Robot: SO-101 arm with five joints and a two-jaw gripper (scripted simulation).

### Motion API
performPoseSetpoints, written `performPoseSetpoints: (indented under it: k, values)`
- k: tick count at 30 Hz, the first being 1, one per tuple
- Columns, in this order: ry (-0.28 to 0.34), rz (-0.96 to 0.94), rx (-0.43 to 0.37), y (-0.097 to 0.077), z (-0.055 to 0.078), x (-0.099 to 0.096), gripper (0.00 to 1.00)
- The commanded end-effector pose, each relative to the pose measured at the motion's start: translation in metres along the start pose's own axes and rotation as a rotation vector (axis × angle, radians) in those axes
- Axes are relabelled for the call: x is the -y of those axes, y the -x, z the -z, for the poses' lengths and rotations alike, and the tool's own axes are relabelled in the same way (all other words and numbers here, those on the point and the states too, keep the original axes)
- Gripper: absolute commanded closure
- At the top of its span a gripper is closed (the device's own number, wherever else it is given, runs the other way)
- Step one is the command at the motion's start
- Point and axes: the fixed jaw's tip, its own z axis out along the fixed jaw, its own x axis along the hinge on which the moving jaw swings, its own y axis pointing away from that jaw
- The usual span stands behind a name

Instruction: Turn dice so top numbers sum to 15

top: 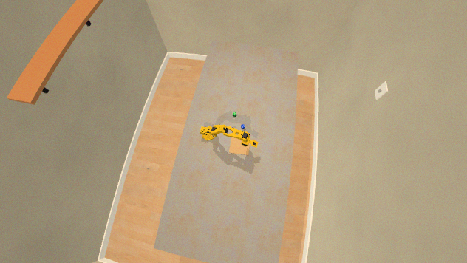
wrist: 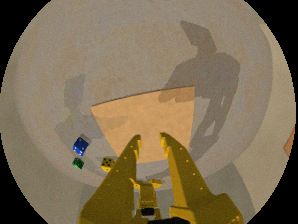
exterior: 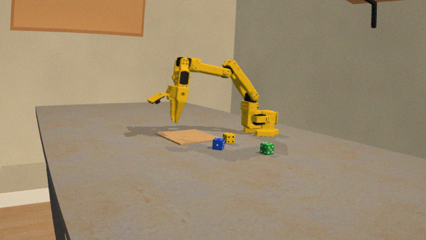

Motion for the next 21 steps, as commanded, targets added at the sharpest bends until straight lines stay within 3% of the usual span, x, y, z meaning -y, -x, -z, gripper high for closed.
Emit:
performPoseSetpoints:
  k: [1,11,21]
  values:
    - [-0.002,-0.017,0.056,0.0040,0.0148,0.0020,0.86]
    - [-0.002,-0.017,0.056,0.0040,0.0148,0.0020,0.85]
    - [-0.002,-0.017,0.056,0.0040,0.0148,0.0020,0.77]
